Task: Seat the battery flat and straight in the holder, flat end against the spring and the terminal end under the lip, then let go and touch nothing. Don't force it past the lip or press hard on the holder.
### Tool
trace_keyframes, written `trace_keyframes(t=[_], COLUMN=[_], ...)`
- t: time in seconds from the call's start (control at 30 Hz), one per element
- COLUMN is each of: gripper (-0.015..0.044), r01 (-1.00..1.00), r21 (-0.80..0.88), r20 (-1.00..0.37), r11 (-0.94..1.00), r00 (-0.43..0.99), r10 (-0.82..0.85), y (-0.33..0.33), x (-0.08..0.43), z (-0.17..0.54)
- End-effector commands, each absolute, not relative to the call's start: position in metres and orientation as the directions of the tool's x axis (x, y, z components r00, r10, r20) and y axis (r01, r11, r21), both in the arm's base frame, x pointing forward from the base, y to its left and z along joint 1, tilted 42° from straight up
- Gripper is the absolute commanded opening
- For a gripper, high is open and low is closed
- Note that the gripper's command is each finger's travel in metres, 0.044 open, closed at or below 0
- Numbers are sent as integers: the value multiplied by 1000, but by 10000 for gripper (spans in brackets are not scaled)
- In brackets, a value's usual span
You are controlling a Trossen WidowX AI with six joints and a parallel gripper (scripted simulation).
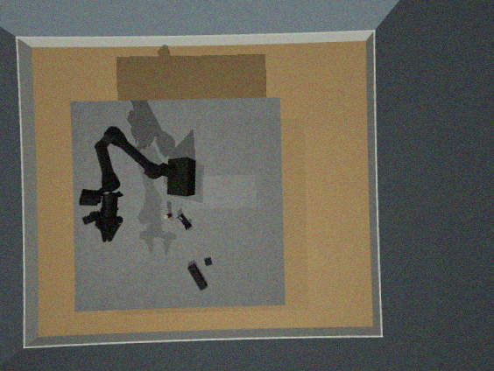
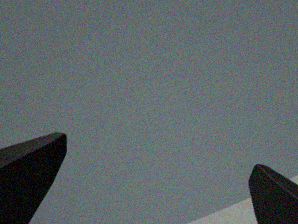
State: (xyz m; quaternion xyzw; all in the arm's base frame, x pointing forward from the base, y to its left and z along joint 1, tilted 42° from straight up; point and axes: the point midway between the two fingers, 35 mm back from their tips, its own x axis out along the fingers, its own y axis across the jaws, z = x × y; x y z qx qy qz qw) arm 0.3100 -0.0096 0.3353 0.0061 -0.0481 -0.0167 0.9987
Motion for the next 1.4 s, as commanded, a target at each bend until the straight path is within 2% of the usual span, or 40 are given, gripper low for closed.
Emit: trace_keyframes(t=[0.0,0.03,0.1,0.2,0.33,0.47,0.53,0.63,0.73,1.37], gripper=[374,347,295,216,111,6,0,0,0,0], r01=[36,44,68,80,19,-137,-245,-431,-576,-586], r21=[13,8,-22,-110,-259,-400,-448,-477,-455,-451], r20=[79,27,-162,-450,-731,-876,-891,-844,-759,-752], r11=[999,999,997,991,966,906,860,766,679,673], r00=[996,999,984,885,650,347,192,-21,-149,-156], r10=[-36,-44,-71,-121,-209,-334,-411,-536,-634,-640], y=[-10,-10,-9,-6,-4,-6,-9,-14,-18,-31], x=[312,318,334,345,334,306,289,265,250,248], z=[332,322,283,221,151,102,86,74,73,57])
